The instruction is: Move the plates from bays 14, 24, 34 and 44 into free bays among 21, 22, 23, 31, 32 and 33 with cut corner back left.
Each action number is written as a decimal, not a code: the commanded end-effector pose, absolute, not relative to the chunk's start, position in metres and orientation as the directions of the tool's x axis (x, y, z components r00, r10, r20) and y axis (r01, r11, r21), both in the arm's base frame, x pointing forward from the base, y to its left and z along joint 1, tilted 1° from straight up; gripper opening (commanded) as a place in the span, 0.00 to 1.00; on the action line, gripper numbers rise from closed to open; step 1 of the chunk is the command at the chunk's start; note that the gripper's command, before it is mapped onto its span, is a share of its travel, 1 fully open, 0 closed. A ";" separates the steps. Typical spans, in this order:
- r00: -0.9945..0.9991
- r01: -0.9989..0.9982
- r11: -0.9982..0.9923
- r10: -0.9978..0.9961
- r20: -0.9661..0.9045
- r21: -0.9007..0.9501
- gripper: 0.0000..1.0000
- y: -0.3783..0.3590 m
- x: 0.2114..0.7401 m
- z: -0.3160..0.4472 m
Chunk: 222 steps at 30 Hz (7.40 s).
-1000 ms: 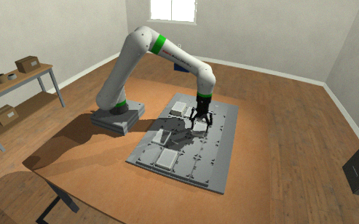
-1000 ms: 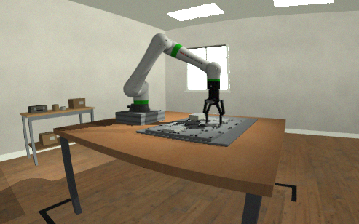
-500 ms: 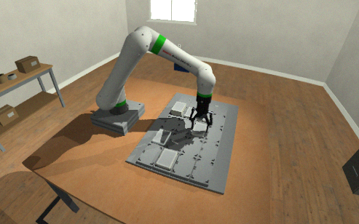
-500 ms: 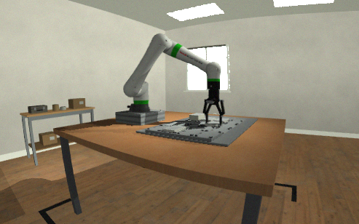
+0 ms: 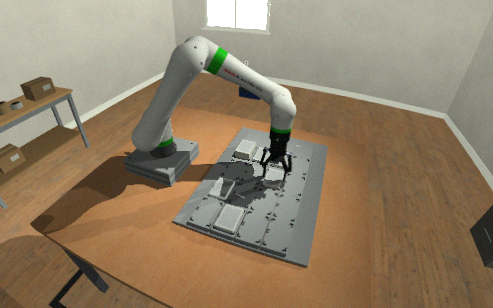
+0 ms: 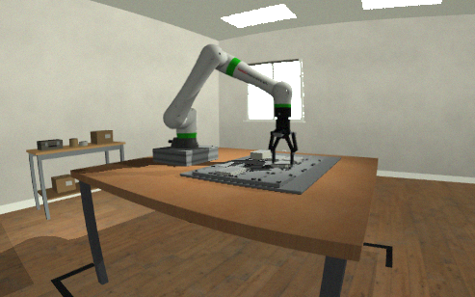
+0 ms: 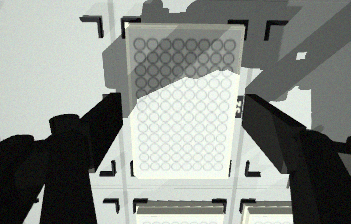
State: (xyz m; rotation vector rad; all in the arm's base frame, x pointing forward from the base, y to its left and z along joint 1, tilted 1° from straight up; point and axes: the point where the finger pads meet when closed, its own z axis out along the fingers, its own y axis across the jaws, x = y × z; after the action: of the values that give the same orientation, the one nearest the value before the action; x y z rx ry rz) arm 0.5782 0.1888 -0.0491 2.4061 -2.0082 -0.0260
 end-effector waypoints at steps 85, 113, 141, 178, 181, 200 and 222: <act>0.179 -0.984 -0.179 -0.984 -0.008 0.013 0.70 0.121 0.571 0.017; 0.179 -0.984 -0.179 -0.984 -0.008 0.014 0.70 0.018 0.557 0.017; 0.179 -0.984 -0.179 -0.984 -0.008 0.014 0.70 -0.077 0.544 0.017; 0.179 -0.984 -0.179 -0.984 -0.007 0.014 0.70 -0.154 0.533 0.010; 0.179 -0.984 -0.179 -0.984 -0.007 0.014 0.70 -0.153 0.533 0.006; 0.179 -0.984 -0.179 -0.984 -0.007 0.014 0.70 -0.153 0.533 -0.017; 0.179 -0.984 -0.179 -0.984 -0.007 0.014 0.70 -0.153 0.533 -0.017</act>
State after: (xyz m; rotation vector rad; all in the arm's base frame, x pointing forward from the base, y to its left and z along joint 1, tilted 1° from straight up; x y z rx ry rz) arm 0.5322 -0.1531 -0.0184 2.4070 -2.0085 -0.0259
